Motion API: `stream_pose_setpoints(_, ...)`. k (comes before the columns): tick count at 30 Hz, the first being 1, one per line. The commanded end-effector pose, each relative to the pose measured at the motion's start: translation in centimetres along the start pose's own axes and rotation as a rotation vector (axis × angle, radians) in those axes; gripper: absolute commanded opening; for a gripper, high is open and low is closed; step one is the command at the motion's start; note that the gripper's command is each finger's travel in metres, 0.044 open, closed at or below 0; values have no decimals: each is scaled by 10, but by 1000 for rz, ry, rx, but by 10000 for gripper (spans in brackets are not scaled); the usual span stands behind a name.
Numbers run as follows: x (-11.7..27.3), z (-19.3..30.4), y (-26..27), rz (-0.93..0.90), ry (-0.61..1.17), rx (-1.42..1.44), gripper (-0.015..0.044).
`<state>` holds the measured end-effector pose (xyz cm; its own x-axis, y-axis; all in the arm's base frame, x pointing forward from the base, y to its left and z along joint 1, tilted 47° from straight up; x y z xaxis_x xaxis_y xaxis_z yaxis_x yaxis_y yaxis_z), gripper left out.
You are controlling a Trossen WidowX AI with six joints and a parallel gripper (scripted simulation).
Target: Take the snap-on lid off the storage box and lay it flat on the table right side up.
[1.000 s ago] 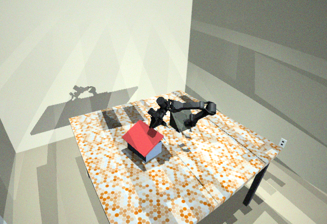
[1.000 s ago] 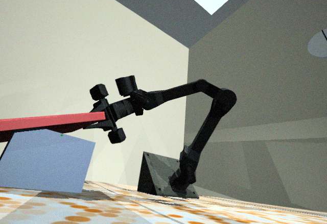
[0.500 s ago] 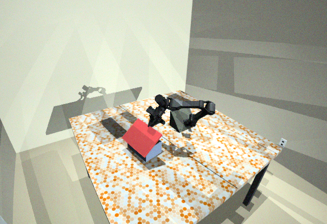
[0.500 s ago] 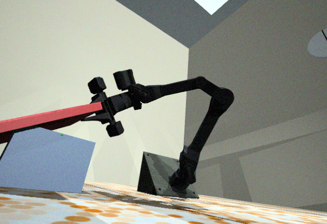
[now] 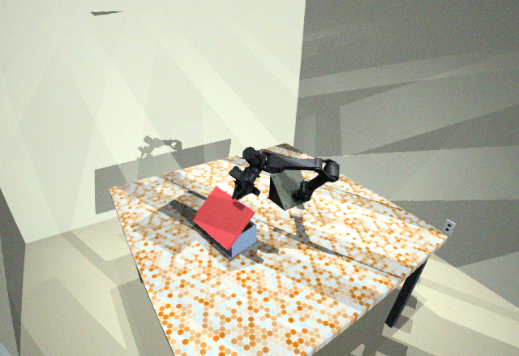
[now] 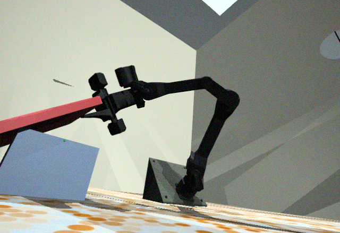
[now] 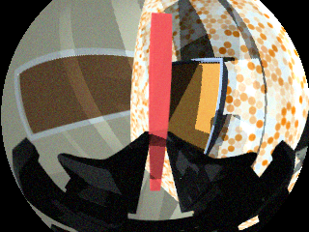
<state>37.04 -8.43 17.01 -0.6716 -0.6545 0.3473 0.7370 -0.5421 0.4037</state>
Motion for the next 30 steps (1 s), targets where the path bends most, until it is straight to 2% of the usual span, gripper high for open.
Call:
stream_pose_setpoints(1, 6, 3, 10, -13, 2, 15, 0)
stream_pose_setpoints(30, 30, 10, 38, -12, 1, 15, 0)
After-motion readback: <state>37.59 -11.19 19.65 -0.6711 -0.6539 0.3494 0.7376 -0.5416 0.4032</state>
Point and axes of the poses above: the point midway between the two fingers, 35 mm back from their tips, its own x axis back along the fingers, its own y axis across the jaws, z = x × y, the point moved 5 cm from there along x, back along the fingers, and after that the axes turned 14 degrees about -x, right-handed, at the moved point
